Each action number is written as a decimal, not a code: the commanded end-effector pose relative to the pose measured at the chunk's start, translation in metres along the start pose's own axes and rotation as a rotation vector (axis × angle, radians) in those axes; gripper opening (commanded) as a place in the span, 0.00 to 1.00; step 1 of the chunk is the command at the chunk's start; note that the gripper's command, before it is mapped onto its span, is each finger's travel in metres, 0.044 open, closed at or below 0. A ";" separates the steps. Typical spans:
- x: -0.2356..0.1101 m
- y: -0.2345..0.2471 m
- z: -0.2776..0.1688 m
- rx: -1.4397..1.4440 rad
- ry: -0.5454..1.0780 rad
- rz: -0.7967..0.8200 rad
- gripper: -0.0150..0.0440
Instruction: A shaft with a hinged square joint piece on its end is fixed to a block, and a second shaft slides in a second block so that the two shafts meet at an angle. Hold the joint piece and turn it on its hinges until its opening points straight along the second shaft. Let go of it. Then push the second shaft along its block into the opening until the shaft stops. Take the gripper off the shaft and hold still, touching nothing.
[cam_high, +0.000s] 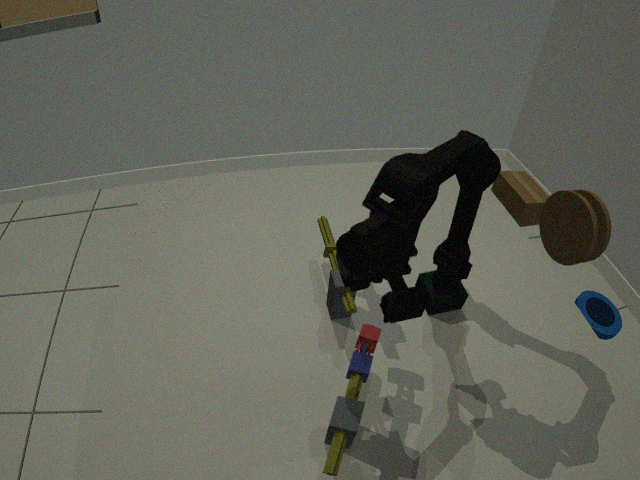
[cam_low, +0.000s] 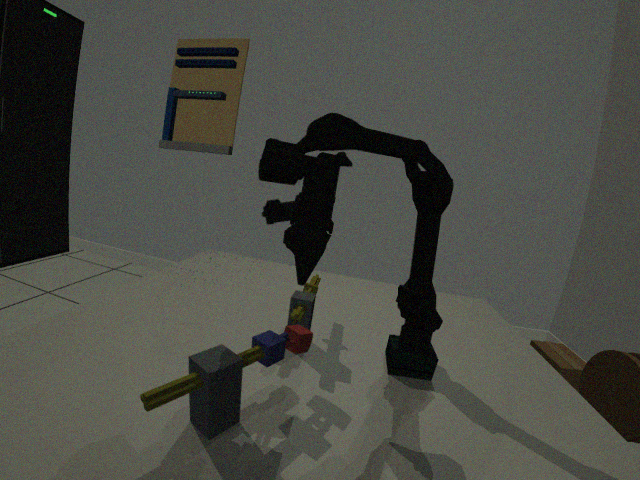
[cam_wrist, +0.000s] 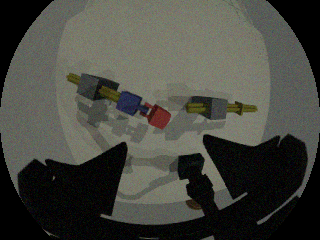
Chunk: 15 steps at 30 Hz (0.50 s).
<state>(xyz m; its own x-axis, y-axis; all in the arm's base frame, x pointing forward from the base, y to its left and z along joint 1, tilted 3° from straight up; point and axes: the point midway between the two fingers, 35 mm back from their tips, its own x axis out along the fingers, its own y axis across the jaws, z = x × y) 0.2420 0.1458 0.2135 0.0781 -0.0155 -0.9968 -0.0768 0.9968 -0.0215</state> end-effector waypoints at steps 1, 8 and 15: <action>-0.004 0.000 -0.002 0.037 0.007 0.004 1.00; 0.024 -0.016 -0.015 0.037 0.008 0.002 1.00; 0.034 -0.021 -0.019 0.081 0.010 0.000 1.00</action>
<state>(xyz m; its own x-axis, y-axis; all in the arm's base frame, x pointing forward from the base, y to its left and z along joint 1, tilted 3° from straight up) 0.2278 0.1230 0.1794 0.0659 -0.0230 -0.9976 -0.0257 0.9994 -0.0247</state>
